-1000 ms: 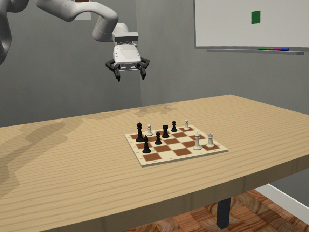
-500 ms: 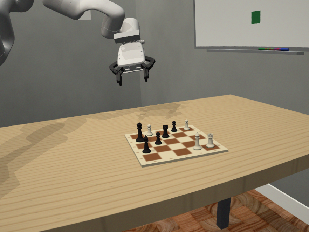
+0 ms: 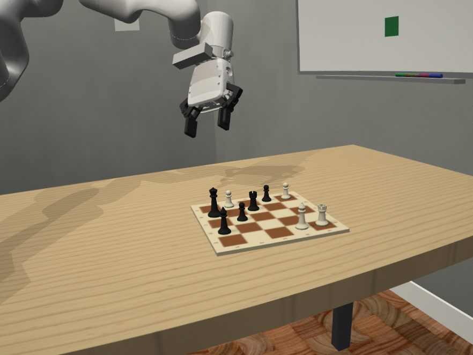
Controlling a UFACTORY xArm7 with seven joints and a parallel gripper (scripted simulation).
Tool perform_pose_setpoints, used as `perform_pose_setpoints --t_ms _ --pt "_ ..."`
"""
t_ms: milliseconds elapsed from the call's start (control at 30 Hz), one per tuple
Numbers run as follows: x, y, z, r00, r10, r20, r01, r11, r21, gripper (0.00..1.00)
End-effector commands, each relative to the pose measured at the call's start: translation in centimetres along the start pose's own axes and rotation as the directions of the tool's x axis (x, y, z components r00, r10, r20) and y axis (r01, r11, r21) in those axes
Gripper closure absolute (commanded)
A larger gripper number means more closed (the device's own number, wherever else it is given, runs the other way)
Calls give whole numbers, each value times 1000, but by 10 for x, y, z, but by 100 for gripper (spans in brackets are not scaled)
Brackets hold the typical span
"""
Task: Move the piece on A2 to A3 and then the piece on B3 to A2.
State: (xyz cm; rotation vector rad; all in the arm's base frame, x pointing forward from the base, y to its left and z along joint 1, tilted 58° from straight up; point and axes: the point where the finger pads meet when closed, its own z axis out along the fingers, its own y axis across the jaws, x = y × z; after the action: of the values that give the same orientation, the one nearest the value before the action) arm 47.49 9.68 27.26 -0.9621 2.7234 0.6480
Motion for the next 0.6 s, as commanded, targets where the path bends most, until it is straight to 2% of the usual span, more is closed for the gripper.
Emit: perform_pose_setpoints --t_ms 0,33,67,167,200,233,333,367,467,500,567 --pt "10 -15 9 984 175 45 -171 982 -77 0" --pt "10 -15 9 984 175 45 -171 982 -77 0" --pt "20 -29 17 944 323 65 -311 939 -149 0" --pt "20 -29 17 937 342 67 -328 931 -158 0" --pt "29 -42 23 889 452 74 -429 878 -215 0" --pt "29 -42 23 871 485 75 -458 858 -233 0" --pt "29 -42 23 865 496 76 -467 851 -239 0" --pt "37 -56 28 784 617 71 -572 761 -307 0" --pt "37 -56 28 776 627 71 -580 752 -313 0" --pt "45 -68 32 689 723 58 -657 656 -372 0" --pt "45 -68 32 679 732 56 -664 646 -377 0"
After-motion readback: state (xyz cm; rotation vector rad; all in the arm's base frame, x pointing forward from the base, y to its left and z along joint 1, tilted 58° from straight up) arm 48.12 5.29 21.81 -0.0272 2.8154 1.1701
